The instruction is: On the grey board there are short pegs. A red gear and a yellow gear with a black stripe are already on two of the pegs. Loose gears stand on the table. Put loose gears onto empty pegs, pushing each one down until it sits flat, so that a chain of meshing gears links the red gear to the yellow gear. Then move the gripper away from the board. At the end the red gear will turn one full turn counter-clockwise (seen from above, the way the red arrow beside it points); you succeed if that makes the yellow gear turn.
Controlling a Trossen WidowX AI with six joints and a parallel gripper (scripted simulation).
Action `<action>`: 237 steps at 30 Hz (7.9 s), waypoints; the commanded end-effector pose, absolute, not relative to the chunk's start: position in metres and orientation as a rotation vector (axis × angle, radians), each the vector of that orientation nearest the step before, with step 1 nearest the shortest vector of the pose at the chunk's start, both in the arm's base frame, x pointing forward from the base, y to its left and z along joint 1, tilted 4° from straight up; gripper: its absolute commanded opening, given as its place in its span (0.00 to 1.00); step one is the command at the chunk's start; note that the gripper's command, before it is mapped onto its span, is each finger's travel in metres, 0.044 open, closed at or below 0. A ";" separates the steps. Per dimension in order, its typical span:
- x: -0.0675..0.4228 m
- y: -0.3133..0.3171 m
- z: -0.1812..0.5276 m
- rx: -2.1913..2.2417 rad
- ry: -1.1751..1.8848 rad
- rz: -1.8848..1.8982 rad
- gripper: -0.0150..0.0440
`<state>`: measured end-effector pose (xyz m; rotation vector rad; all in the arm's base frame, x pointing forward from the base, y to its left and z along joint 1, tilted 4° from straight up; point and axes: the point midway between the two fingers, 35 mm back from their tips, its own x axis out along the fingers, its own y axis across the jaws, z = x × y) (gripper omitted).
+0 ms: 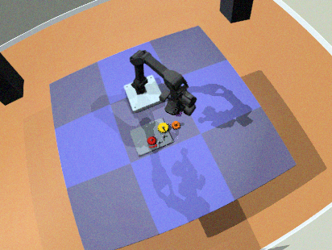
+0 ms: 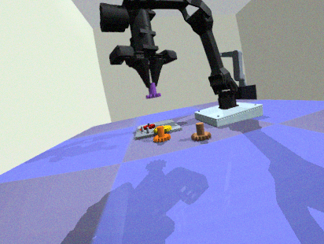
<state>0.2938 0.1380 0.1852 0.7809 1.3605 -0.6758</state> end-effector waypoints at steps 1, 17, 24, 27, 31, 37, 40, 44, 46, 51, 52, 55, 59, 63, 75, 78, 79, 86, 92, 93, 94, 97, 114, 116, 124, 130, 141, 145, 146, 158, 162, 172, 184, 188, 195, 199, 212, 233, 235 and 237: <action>0.300 0.131 0.179 0.777 1.369 -0.677 0.25; 0.324 0.100 0.163 0.775 1.368 -0.676 0.25; 0.334 0.084 0.157 0.775 1.367 -0.675 0.25; 0.338 0.078 0.154 0.774 1.367 -0.675 0.25; 0.342 0.068 0.150 0.774 1.366 -0.674 0.25; 0.349 0.054 0.144 0.773 1.365 -0.674 0.25; 0.352 0.047 0.141 0.773 1.364 -0.673 0.25; 0.356 0.037 0.137 0.773 1.363 -0.673 0.25; 0.358 0.032 0.135 0.772 1.363 -0.672 0.25; 0.361 0.020 0.130 0.771 1.361 -0.671 0.25; 0.362 0.018 0.129 0.771 1.361 -0.671 0.25; 0.364 0.010 0.126 0.771 1.360 -0.671 0.25; 0.367 0.000 0.122 0.771 1.359 -0.670 0.25; 0.369 -0.008 0.119 0.771 1.358 -0.670 0.25; 0.368 -0.008 0.123 0.771 1.358 -0.670 0.25; 0.368 -0.008 0.123 0.771 1.358 -0.670 0.25; 0.368 -0.008 0.123 0.771 1.358 -0.670 0.25; 0.368 -0.008 0.122 0.769 1.359 -0.668 0.25; 0.369 -0.008 0.117 0.702 1.378 -0.608 0.25; 0.369 -0.008 0.116 0.684 1.383 -0.591 0.25; 0.369 -0.008 0.114 0.665 1.388 -0.574 0.25; 0.369 -0.008 0.110 0.619 1.400 -0.532 0.25; 0.372 -0.007 0.086 0.750 1.365 -0.651 0.25; 0.372 -0.007 0.083 0.794 1.351 -0.691 0.25; 0.372 -0.008 0.077 0.945 1.298 -0.828 0.25; 0.373 -0.008 0.078 0.933 1.303 -0.818 0.25; 0.373 -0.007 0.077 0.720 1.373 -0.624 0.25; 0.372 -0.007 0.076 0.635 1.396 -0.547 0.25; 0.372 -0.008 0.076 0.615 1.401 -0.529 0.25; 0.373 -0.007 0.075 0.664 1.389 -0.573 0.25; 0.373 -0.007 0.075 0.748 1.365 -0.649 0.25; 0.373 -0.008 0.073 0.963 1.292 -0.844 0.25; 0.373 -0.007 0.072 0.857 1.331 -0.748 0.25; 0.373 -0.007 0.071 0.772 1.358 -0.671 0.25; 0.373 -0.008 0.071 0.618 1.400 -0.532 0.25; 0.373 -0.008 0.072 0.614 1.401 -0.528 0.39; 0.369 -0.009 0.114 0.760 1.362 -0.661 0.49; 0.207 0.167 0.099 -0.575 1.395 0.573 1.00; 0.199 0.173 0.097 -0.638 1.376 0.632 1.00; 0.198 0.174 0.097 -0.645 1.374 0.639 1.00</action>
